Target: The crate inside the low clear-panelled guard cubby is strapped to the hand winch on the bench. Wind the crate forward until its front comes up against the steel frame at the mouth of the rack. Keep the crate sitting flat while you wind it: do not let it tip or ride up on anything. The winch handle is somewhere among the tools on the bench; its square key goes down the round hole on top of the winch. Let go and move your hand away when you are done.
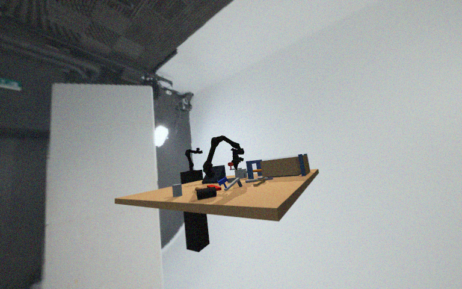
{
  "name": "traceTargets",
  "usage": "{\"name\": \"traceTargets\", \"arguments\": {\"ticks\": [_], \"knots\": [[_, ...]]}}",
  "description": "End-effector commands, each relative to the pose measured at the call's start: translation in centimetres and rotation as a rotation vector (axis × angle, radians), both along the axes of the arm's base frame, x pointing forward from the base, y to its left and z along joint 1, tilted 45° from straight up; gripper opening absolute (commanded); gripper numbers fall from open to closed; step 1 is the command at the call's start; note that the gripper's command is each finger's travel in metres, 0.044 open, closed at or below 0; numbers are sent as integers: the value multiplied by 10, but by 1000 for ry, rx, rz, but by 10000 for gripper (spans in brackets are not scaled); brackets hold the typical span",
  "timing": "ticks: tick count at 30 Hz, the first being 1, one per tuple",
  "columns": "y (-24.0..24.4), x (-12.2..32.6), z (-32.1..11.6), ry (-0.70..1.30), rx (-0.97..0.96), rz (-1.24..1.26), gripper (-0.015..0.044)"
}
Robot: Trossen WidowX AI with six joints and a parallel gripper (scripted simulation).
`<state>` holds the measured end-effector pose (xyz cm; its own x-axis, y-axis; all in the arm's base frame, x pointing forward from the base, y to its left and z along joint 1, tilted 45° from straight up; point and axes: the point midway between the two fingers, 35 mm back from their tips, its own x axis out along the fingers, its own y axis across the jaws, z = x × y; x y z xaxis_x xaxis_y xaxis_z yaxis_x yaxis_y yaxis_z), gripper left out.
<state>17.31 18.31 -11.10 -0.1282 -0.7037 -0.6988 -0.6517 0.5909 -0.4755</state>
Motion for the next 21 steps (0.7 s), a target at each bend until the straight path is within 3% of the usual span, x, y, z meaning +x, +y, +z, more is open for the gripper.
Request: {"name": "traceTargets", "arguments": {"ticks": [1, 8, 21], "knots": [[-2, -2, -3, -7, -5, -23, 0], [-3, -2, -3, -3, -4, -19, 0], [0, 0, 0, -7, -1, -8, 341]]}}
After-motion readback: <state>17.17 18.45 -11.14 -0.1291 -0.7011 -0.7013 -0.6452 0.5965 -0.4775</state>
